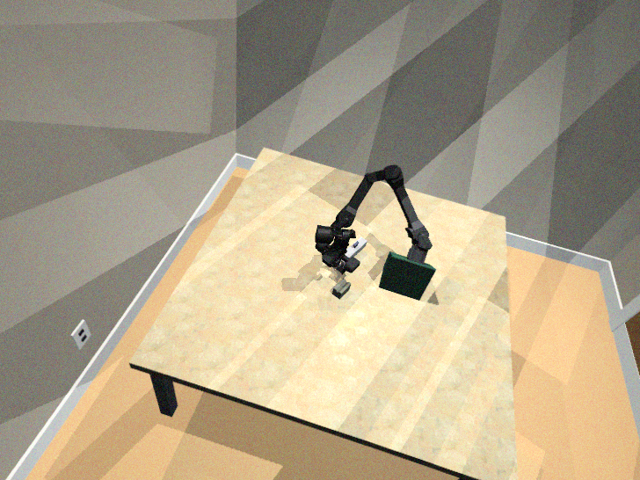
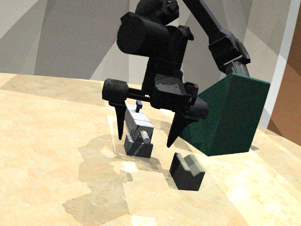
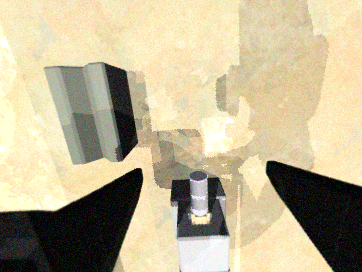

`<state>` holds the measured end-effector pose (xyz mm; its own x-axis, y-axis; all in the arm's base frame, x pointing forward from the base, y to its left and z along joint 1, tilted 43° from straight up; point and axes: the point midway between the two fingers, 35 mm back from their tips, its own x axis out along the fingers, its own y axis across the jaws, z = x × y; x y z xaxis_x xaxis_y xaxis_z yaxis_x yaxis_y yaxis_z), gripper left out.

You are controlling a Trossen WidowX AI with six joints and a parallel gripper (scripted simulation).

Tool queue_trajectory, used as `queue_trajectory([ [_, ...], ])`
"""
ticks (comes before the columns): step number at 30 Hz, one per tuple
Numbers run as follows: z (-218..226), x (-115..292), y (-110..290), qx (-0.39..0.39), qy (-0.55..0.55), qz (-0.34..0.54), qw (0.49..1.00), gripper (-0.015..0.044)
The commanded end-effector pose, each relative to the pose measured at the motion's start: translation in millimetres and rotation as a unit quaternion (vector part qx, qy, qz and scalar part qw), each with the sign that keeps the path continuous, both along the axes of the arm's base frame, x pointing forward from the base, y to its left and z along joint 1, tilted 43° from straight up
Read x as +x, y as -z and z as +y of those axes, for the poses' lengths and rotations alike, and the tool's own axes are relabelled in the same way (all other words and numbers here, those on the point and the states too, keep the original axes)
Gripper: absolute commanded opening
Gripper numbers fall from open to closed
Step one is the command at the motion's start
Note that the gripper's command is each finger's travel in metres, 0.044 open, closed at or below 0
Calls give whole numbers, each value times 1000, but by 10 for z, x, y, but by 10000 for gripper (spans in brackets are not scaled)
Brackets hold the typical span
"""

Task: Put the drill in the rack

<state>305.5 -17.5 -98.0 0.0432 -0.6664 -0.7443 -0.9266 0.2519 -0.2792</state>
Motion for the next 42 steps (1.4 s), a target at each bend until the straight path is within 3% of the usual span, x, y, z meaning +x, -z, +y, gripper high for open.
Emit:
queue_trajectory([
  [1,-88,-42,54,-3,0,7,1000,440],
  [21,-275,-72,167,-5,0,7,1000,440],
  [37,-251,-47,157,-3,1,3,1000,20],
  [42,-251,-47,157,-3,1,3,1000,0],
])
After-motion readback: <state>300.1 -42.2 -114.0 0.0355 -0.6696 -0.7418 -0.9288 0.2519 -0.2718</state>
